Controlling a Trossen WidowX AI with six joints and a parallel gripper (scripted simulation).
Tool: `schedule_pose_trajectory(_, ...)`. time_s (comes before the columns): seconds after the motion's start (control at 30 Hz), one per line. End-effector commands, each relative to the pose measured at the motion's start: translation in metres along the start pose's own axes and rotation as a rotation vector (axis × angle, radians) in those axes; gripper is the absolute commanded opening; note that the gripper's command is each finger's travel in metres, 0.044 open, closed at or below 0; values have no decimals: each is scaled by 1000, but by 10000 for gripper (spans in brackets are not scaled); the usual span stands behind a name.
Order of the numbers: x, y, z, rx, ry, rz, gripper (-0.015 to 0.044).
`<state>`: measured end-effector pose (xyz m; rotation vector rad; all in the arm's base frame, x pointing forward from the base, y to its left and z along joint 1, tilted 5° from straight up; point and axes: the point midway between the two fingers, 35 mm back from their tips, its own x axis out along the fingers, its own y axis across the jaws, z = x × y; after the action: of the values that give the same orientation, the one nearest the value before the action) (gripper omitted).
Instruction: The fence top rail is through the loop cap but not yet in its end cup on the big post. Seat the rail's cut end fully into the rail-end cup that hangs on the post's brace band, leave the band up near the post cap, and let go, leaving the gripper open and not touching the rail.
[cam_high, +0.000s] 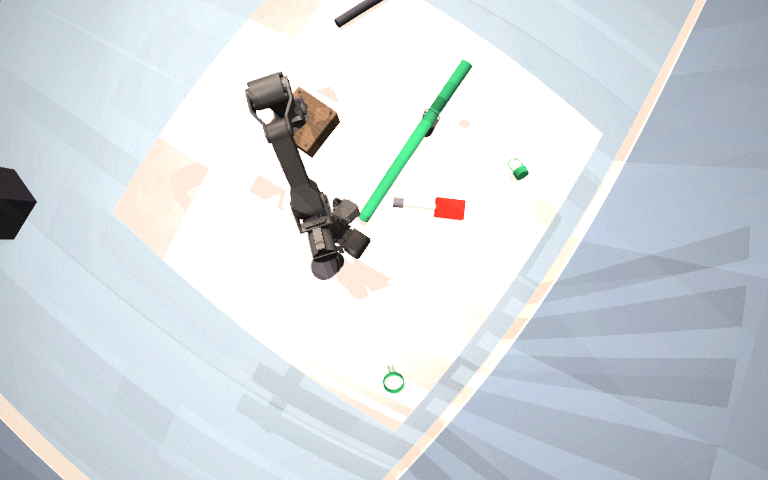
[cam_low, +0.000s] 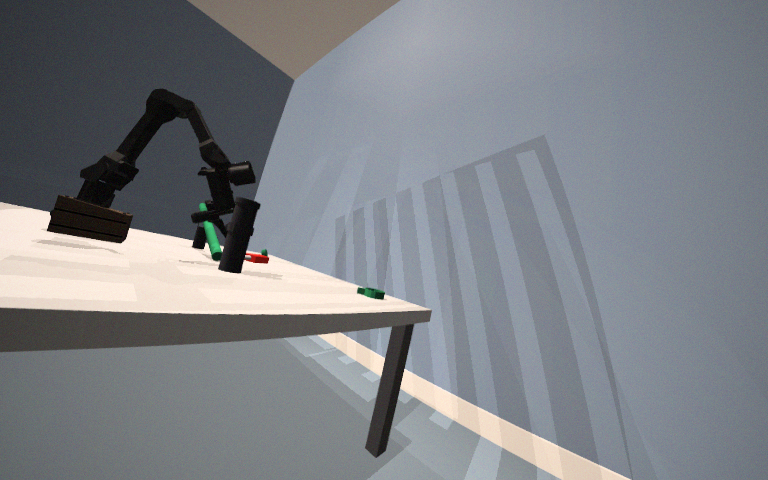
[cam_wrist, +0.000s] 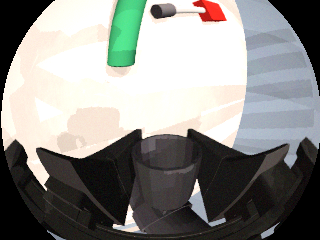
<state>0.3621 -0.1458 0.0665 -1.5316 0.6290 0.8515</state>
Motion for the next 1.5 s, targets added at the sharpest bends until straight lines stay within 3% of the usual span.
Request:
schedule_pose_trajectory(0.0,0,0,0,0,0,0,0)
schedule_pose_trajectory(0.07,0,0,0,0,0,0,0)
schedule_pose_trajectory(0.63,-15,-10,17,2,0,1,440)
schedule_pose_trajectory(0.97,-32,-22,40,51,-3,-1,440)
schedule_pose_trajectory(1.47,-94,-52,131,1244,42,-8,440)
